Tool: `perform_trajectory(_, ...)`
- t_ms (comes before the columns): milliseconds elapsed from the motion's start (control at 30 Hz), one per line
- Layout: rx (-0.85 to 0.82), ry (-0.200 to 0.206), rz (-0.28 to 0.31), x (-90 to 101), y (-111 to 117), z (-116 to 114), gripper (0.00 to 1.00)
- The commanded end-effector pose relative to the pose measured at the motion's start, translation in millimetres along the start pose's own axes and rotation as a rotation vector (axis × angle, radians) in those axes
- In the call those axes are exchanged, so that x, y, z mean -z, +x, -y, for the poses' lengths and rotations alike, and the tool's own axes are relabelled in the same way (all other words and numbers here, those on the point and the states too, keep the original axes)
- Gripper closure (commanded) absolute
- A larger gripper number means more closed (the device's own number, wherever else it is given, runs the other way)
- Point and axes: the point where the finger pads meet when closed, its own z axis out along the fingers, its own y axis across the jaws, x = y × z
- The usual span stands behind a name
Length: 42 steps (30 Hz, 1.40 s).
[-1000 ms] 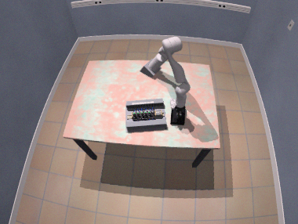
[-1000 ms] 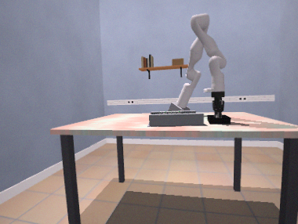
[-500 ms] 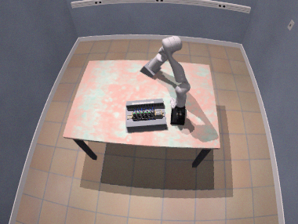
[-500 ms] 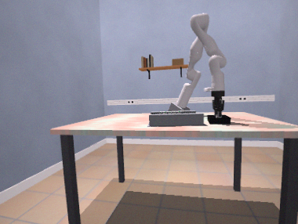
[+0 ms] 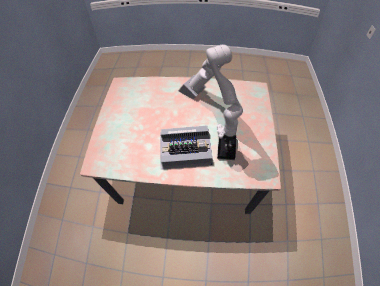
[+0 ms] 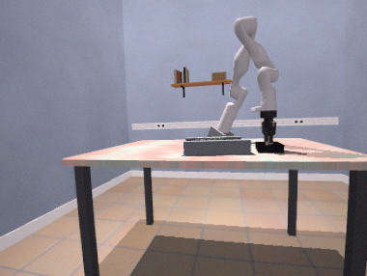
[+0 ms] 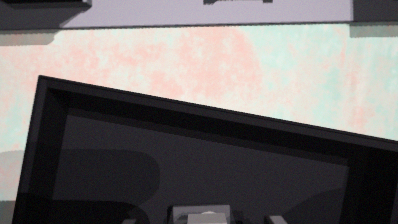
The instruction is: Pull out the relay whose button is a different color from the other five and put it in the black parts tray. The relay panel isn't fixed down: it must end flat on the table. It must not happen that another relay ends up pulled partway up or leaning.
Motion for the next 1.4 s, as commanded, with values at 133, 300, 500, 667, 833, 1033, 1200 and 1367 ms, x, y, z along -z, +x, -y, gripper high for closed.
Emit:
perform_trajectory(133, 0.0, 0.001, 0.0, 3.7, 0, 0, 0.39)
perform_trajectory(300, 0.0, 0.001, 0.0, 5.2, 0, 0, 0.39)
perform_trajectory(500, 0.0, 0.001, 0.0, 8.2, 0, 0, 0.39)
perform_trajectory(667, 0.0, 0.001, 0.0, 10.5, 0, 0, 0.39)
perform_trajectory(833, 0.0, 0.001, 0.0, 12.2, 0, 0, 0.39)
perform_trajectory(1033, 0.0, 0.001, 0.0, 14.2, 0, 0, 0.39)
perform_trajectory(1200, 0.0, 0.001, 0.0, 15.9, 0, 0, 0.39)
perform_trajectory(1367, 0.0, 0.001, 0.0, 17.4, 0, 0, 0.39)
